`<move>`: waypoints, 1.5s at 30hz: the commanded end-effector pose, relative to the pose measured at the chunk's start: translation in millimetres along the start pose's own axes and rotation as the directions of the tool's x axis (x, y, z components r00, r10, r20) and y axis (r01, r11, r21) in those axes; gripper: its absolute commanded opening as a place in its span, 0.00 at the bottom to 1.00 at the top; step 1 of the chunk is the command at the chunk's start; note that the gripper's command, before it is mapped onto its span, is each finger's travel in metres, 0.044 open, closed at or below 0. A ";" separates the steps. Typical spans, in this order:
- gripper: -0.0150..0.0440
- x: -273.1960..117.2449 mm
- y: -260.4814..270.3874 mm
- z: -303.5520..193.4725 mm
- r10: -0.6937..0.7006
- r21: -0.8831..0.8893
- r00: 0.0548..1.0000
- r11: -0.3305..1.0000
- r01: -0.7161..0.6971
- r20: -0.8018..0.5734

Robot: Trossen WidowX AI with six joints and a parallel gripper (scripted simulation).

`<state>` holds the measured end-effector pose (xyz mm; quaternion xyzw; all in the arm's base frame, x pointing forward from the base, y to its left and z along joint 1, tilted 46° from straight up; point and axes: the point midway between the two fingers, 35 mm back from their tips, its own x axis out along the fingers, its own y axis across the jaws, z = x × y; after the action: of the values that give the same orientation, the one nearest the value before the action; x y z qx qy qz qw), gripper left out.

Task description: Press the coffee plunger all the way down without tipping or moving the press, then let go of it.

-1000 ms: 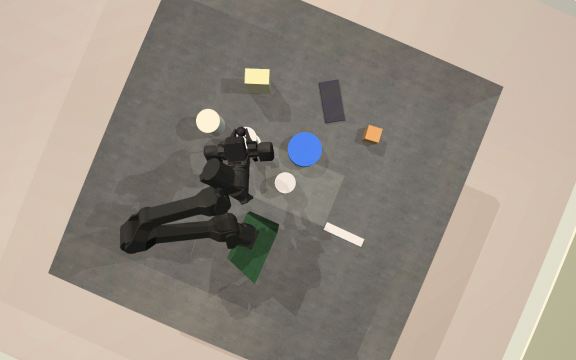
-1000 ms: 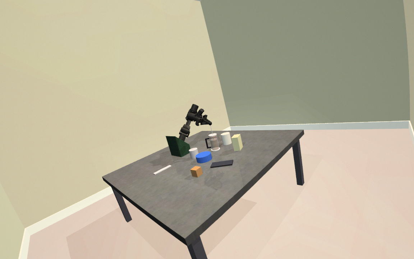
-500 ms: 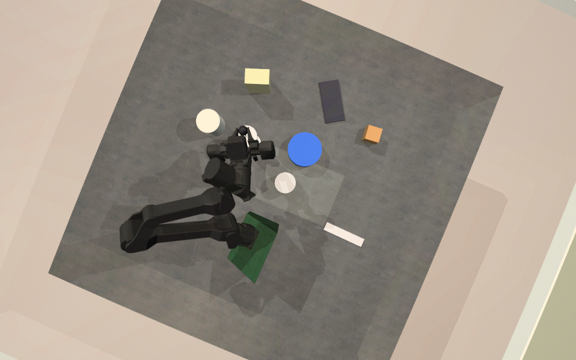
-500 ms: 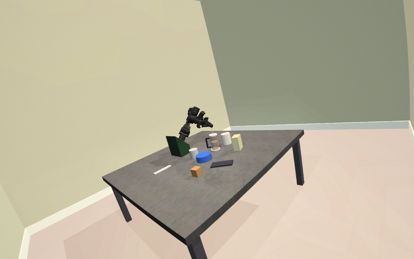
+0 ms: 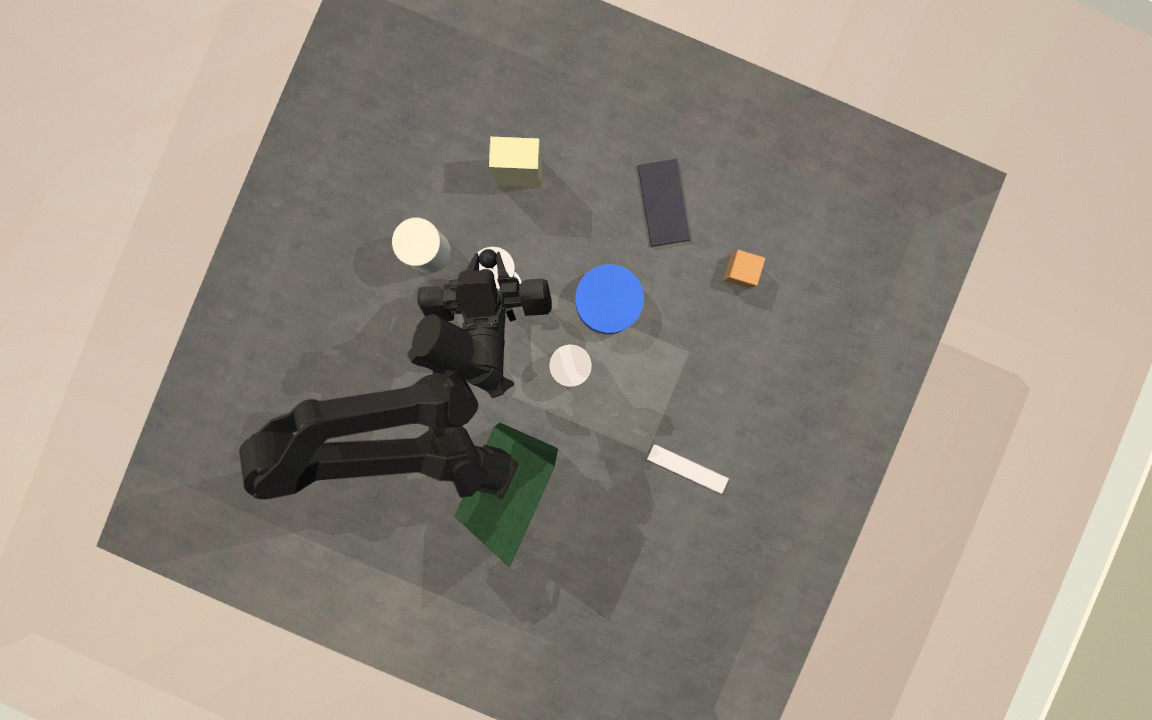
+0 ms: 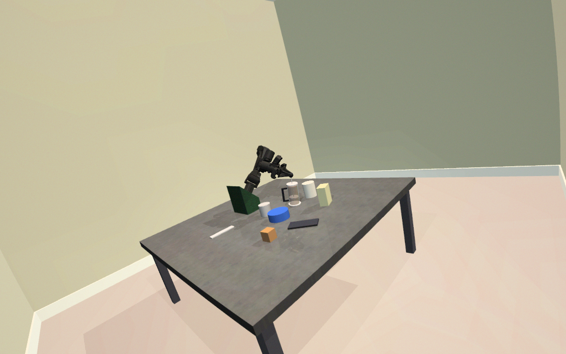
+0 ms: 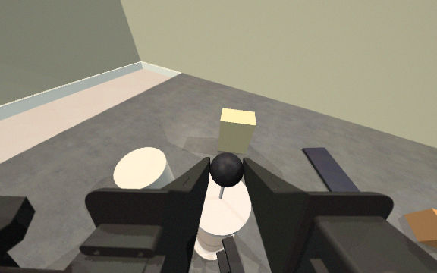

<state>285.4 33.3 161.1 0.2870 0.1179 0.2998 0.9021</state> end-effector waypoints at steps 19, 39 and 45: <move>0.46 16.8 -0.5 -20.7 0.016 0.061 0.999 0.998 -0.013 -0.044; 0.46 18.3 -3.4 -19.3 0.016 0.061 0.999 0.998 -0.013 -0.044; 0.46 18.7 -3.9 -19.1 0.016 0.061 0.999 0.998 -0.013 -0.044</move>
<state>294.9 47.8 145.8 0.3024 0.1364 0.3042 0.8930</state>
